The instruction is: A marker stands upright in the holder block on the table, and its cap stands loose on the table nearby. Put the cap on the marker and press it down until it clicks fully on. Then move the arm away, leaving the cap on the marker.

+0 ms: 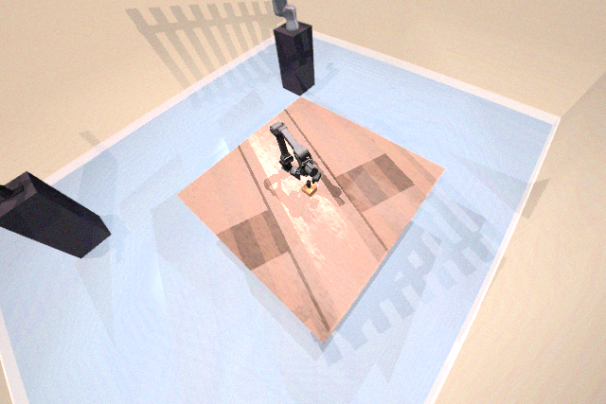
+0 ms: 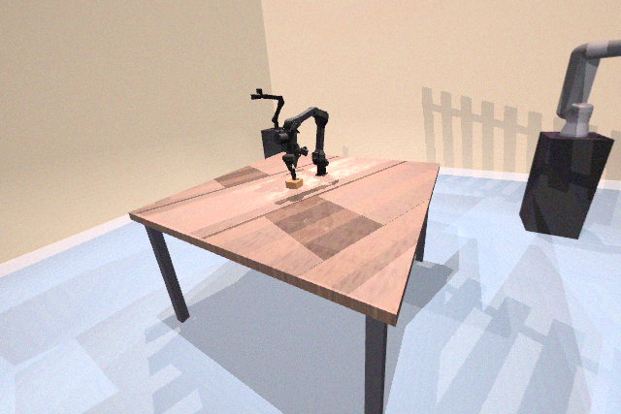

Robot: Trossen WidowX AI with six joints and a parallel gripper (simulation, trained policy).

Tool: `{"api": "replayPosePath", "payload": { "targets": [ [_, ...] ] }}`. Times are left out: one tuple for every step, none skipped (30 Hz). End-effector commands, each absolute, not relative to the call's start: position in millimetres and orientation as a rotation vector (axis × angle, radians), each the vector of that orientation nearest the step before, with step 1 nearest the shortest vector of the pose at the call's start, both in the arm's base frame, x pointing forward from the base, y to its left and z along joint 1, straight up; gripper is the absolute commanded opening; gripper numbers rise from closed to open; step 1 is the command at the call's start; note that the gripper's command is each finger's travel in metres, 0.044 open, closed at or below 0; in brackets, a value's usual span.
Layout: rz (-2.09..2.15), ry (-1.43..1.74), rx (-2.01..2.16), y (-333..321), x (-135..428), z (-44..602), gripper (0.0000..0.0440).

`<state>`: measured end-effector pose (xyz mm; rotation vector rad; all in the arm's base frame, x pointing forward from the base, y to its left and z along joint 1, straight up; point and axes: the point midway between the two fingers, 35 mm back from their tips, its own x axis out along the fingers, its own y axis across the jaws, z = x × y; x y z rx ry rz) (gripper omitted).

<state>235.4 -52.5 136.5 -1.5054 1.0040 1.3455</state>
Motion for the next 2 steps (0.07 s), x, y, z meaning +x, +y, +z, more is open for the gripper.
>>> {"api": "replayPosePath", "payload": {
  "targets": [
    [1.327,0.978,-1.534,-52.5,235.4,149.7,0.044],
    [1.324,0.976,-1.536,-52.6,234.9,151.9,0.044]
  ]
}}
